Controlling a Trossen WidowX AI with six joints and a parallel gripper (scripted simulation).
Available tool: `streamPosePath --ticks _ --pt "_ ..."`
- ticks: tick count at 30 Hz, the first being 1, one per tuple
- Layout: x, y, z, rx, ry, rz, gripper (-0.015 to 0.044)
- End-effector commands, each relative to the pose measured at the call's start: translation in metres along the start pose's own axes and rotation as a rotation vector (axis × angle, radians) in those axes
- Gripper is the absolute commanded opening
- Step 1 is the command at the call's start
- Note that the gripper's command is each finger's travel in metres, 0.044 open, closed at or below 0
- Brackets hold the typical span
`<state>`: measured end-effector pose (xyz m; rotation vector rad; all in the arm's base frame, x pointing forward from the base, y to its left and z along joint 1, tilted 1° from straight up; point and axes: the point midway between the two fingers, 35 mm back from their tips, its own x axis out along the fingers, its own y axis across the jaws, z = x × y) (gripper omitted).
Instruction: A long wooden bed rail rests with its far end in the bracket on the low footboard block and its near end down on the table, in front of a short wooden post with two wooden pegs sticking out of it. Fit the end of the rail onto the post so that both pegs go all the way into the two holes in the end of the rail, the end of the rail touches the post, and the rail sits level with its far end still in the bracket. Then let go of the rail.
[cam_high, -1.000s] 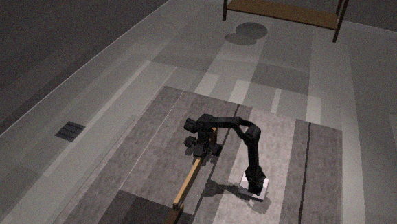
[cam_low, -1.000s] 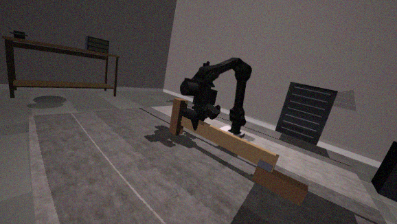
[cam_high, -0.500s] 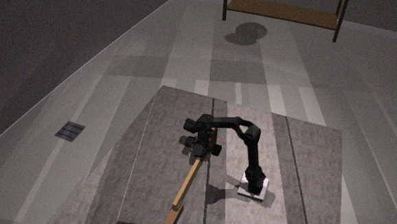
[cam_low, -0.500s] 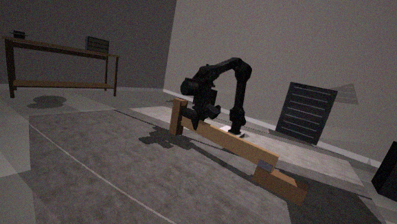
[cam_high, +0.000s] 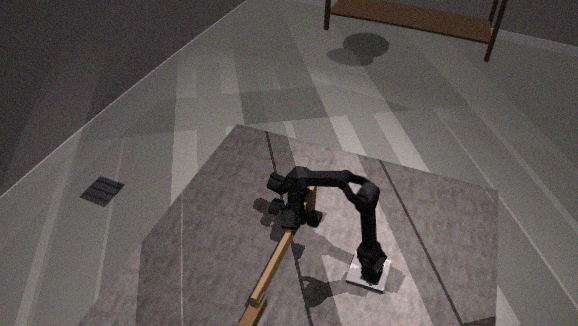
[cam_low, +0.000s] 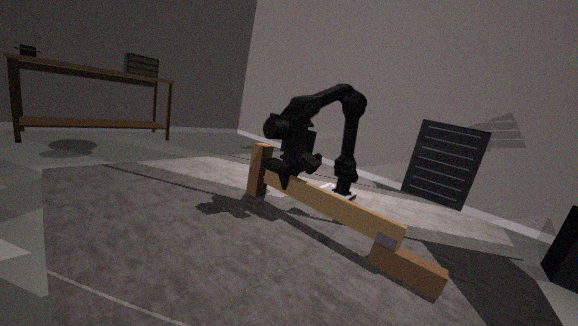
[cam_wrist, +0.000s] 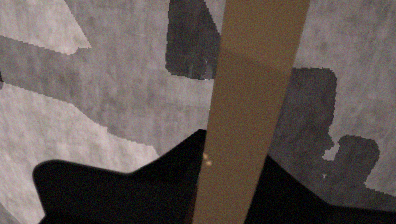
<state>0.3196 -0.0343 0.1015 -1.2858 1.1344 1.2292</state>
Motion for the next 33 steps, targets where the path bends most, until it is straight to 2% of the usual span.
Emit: streamPosePath --ticks 1,33 --pt "0.0 -0.0002 0.0005 0.002 0.0 -0.004 0.0" --pt "-0.0027 0.0002 -0.0058 0.002 0.0 -0.004 0.0"
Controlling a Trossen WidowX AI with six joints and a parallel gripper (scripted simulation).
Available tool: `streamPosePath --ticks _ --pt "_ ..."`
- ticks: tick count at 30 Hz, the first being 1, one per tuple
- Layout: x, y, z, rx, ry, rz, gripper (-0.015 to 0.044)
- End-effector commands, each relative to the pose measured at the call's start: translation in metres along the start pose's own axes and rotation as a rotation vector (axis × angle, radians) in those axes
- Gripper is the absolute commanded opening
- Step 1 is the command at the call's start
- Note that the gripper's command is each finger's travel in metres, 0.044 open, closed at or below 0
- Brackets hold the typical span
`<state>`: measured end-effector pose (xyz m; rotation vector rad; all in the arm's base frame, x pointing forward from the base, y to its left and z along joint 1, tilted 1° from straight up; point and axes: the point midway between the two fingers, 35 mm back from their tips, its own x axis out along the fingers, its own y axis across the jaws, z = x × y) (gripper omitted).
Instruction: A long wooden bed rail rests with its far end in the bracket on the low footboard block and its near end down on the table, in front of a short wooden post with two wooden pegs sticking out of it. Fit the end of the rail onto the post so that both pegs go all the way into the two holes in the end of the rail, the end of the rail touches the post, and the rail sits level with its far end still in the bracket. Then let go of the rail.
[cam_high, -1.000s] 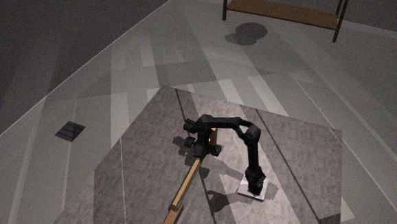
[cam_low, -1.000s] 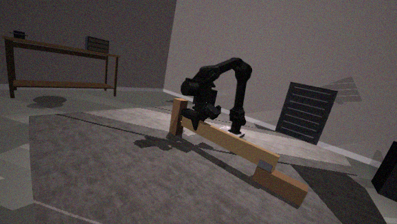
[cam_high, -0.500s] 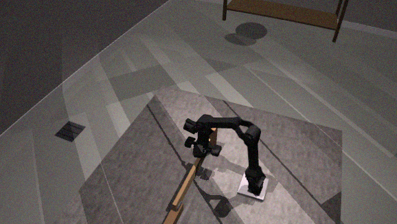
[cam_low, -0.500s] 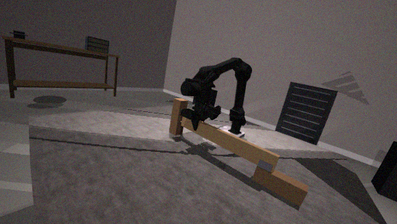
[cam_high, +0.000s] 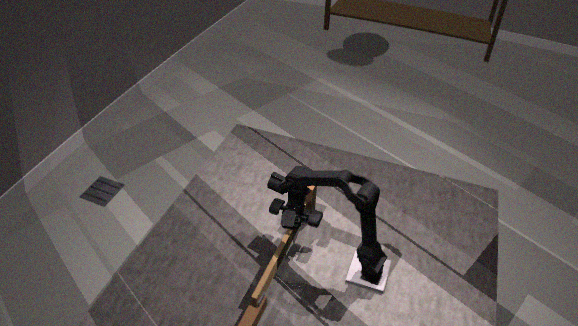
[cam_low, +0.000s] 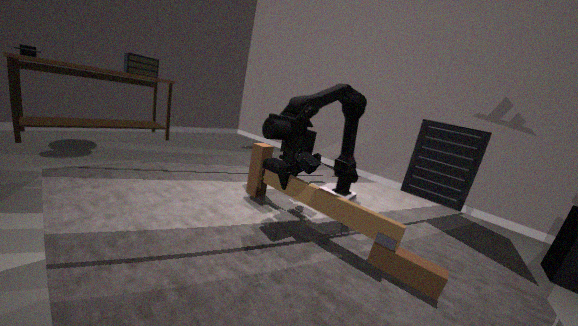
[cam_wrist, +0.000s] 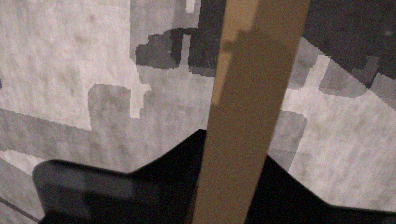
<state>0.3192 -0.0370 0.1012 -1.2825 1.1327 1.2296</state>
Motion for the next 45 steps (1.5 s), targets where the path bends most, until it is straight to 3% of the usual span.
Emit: streamPosePath --ticks 1,45 --pt "-0.0032 -0.0005 -0.0033 0.001 0.003 -0.004 0.0" --pt "-0.0004 -0.0004 0.0031 0.001 0.003 -0.004 0.0"
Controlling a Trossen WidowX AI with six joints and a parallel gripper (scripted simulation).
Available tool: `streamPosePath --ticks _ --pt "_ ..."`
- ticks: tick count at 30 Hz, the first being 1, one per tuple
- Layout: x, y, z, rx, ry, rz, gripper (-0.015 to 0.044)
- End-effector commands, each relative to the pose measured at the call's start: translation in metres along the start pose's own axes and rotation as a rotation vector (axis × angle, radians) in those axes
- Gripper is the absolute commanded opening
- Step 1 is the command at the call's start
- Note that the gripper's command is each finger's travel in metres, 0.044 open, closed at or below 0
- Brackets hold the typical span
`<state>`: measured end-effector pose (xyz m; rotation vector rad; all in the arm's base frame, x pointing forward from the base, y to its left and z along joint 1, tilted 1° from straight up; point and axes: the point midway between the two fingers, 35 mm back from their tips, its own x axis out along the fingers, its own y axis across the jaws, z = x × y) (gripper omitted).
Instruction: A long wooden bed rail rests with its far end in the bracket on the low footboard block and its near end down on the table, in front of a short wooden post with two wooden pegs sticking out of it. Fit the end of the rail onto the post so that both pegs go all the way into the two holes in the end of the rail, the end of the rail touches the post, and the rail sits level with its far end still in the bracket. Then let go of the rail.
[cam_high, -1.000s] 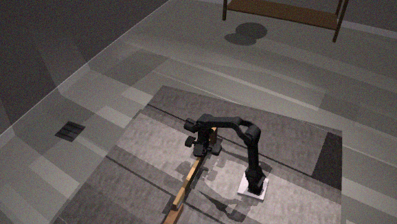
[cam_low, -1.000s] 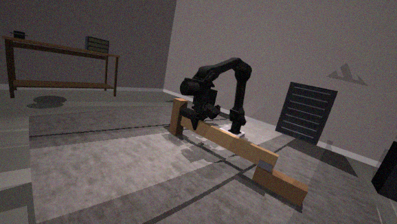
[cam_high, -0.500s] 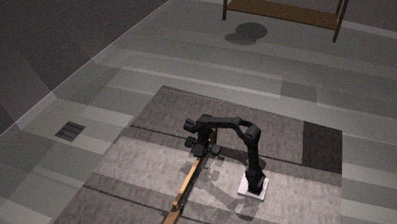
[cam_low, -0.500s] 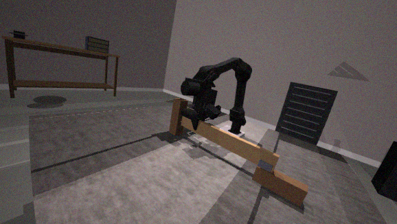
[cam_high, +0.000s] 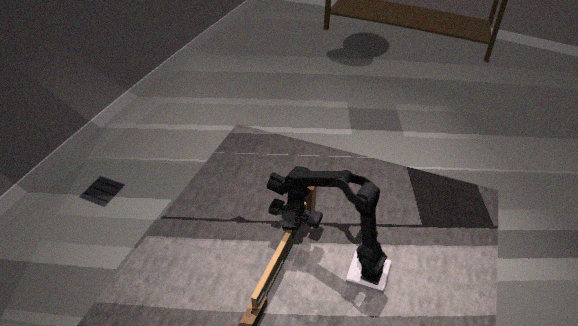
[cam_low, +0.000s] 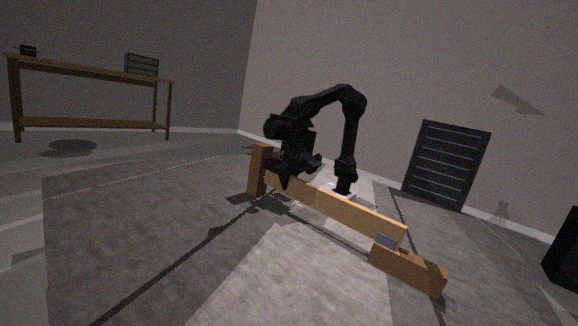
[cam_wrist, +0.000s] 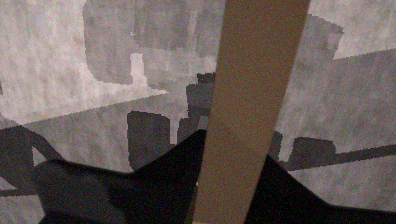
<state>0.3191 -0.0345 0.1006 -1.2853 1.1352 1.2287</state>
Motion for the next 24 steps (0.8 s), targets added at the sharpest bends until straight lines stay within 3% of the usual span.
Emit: streamPosePath --ticks 1,24 --pt "-0.0012 -0.0003 0.0006 0.001 -0.001 -0.005 0.0" --pt "-0.0035 -0.0004 -0.0052 0.001 0.0 -0.005 0.0"
